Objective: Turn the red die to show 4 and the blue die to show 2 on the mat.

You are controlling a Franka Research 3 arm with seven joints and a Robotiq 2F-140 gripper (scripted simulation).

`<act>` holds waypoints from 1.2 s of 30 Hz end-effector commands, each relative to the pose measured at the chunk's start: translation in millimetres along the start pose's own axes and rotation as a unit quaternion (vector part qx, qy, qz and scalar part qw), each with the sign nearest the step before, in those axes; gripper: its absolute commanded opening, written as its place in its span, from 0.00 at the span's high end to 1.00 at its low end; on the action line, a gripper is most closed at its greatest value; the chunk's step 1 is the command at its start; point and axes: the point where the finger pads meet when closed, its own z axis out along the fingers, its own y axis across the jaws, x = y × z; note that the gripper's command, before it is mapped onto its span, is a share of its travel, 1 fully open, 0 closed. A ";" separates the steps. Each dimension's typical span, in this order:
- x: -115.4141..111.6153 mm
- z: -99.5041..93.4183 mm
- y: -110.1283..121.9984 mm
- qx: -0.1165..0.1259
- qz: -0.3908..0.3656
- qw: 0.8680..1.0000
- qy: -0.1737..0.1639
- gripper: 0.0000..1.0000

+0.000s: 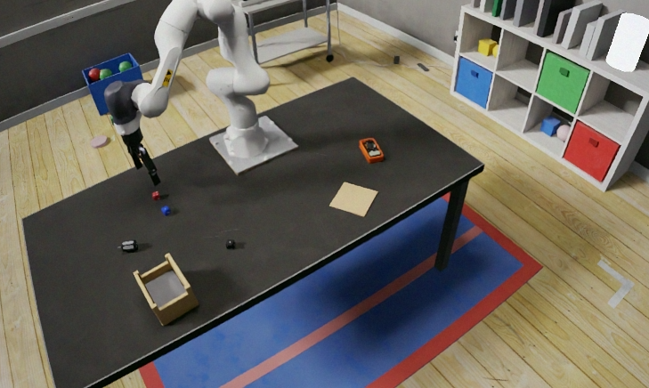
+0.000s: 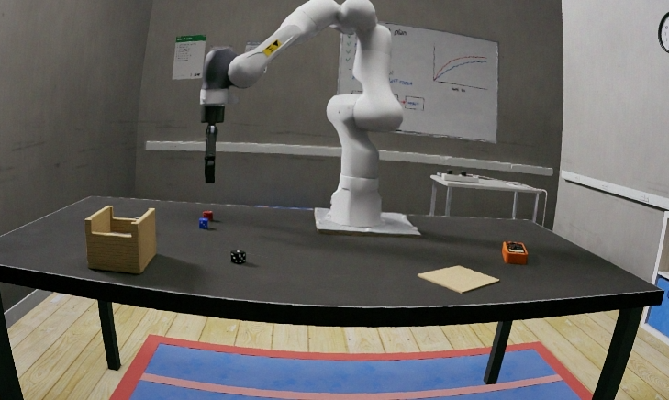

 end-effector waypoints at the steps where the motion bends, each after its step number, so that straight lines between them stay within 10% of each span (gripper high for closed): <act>1: -0.7 2.1 0.3 0.006 0.087 0.996 -0.005 0.00; 28: -0.3 14.4 -2.4 0.003 0.279 0.960 -0.006 0.00; 29: -0.3 14.4 -2.4 0.003 0.279 0.960 -0.006 0.68; 36: -0.3 14.4 -2.4 0.003 0.279 0.960 -0.006 0.68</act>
